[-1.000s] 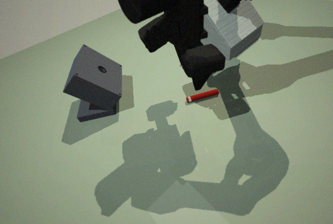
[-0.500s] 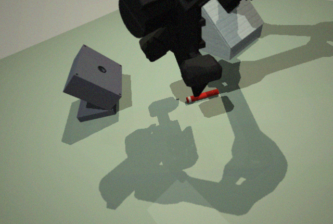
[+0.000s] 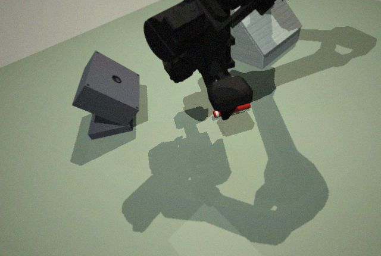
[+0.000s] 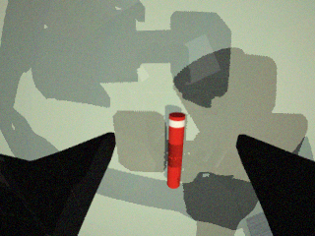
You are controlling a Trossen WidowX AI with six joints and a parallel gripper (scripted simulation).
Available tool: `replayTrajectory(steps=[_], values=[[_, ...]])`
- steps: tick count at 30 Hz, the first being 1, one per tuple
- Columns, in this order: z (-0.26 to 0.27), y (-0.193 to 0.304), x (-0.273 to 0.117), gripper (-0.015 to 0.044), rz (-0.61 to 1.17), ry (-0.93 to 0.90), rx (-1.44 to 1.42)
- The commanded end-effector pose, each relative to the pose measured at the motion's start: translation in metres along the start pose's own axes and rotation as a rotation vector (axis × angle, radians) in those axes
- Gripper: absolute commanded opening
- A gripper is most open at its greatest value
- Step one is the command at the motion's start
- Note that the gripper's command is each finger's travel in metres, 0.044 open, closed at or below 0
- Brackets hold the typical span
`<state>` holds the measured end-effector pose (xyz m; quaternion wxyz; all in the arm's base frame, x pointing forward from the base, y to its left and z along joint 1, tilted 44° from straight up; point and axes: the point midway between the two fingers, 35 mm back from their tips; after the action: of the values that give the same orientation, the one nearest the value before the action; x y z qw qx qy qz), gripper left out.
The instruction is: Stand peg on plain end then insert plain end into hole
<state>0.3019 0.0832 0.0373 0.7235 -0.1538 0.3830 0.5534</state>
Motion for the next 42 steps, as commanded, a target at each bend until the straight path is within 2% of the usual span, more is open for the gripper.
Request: replayTrajectory(steps=[1,17,30,42], values=[[-0.001,0.001,0.008,0.044,0.005,-0.001,0.008],[-0.001,0.004,0.031,0.044,0.006,-0.005,0.008],[-0.001,0.004,0.031,0.011,0.006,-0.005,0.008],[-0.001,0.004,0.031,0.011,0.006,-0.005,0.008]])
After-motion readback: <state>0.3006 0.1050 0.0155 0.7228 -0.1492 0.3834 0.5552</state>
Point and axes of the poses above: the point midway between the two fingers, 35 mm back from their tips, its own x axis out along the fingers, its own z axis across the jaws, y = z × x, and after that the axes turned 10 degrees about -x, right-handed
